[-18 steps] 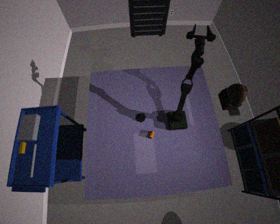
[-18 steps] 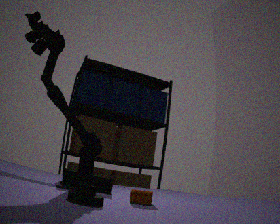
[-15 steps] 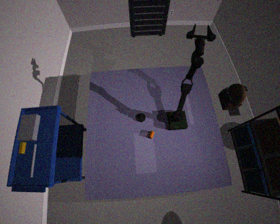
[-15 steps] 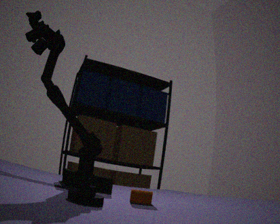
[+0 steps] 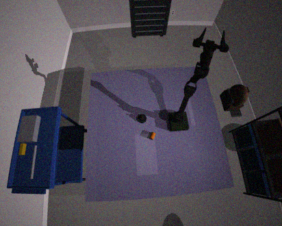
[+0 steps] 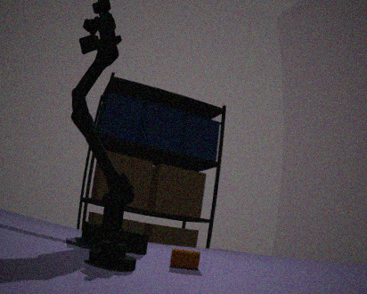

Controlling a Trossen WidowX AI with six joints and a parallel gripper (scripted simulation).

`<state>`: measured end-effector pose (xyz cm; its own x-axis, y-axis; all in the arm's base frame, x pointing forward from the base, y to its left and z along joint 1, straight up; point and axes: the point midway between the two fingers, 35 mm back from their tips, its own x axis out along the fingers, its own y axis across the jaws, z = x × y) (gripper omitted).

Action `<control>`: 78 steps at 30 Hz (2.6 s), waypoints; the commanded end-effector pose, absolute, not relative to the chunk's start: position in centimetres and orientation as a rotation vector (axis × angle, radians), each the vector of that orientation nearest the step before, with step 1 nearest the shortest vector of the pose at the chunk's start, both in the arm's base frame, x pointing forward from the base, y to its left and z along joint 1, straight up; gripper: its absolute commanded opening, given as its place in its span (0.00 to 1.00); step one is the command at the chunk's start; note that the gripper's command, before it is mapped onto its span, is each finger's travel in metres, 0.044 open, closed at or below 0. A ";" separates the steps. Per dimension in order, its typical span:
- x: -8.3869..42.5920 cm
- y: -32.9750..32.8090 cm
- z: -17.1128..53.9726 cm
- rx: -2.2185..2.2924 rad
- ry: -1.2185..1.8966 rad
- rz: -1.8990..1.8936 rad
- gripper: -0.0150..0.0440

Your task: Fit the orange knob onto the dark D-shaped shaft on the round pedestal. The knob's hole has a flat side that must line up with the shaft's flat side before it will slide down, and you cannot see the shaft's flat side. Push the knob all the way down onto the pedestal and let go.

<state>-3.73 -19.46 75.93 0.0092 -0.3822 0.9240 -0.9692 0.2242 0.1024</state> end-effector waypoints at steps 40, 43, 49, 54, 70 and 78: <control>27.2 29.8 40.2 -0.468 0.017 0.815 1.00; 28.4 29.5 34.8 -0.560 0.171 0.825 1.00; 28.7 27.0 23.8 -0.707 0.514 0.855 1.00; 26.9 23.4 15.3 -0.822 0.833 0.888 1.00; 22.2 16.9 5.1 -0.956 1.326 0.956 1.00; 22.2 16.9 3.8 -0.956 1.326 0.956 1.00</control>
